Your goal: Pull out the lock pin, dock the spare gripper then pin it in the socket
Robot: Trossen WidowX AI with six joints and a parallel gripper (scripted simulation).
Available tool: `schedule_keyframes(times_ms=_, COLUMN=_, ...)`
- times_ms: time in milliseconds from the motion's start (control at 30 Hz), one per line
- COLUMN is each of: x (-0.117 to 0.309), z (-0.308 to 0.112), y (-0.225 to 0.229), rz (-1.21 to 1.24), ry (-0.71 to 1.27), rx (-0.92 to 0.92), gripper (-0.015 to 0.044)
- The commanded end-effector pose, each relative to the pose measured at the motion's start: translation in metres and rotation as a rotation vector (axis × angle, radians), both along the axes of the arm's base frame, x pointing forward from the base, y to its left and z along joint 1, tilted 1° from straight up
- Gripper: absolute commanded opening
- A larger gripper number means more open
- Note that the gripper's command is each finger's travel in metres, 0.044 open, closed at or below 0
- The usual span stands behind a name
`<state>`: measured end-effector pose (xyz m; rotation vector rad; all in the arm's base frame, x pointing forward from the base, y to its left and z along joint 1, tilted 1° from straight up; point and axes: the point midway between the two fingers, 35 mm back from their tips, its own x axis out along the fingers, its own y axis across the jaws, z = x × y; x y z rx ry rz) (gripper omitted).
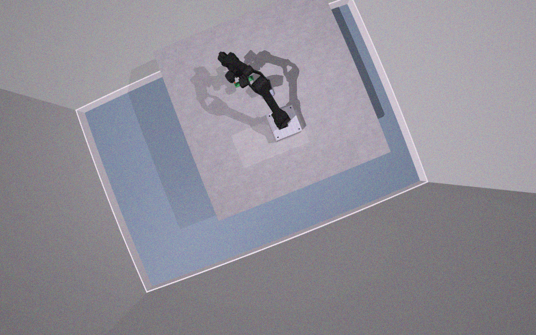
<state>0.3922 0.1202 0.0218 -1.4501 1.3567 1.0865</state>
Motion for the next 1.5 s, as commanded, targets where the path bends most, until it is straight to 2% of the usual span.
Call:
schedule_keyframes(times_ms=0, x=0.0, z=-0.008, y=0.001, rz=0.003, ry=0.003, rx=0.003, gripper=0.018)
schedule_keyframes(times_ms=933, x=0.002, z=-0.054, y=0.001, rz=0.003, ry=0.003, rx=0.003, gripper=0.018)
schedule_keyframes(times_ms=1200, x=0.002, z=-0.055, y=0.001, rz=0.003, ry=0.003, rx=0.003, gripper=0.018)
schedule_keyframes(times_ms=1400, x=0.002, z=-0.055, y=0.001, rz=0.003, ry=0.003, rx=0.003, gripper=0.0022)
schedule_keyframes(times_ms=1467, x=0.002, z=-0.055, y=0.001, rz=0.003, ry=0.003, rx=0.003, gripper=0.0)
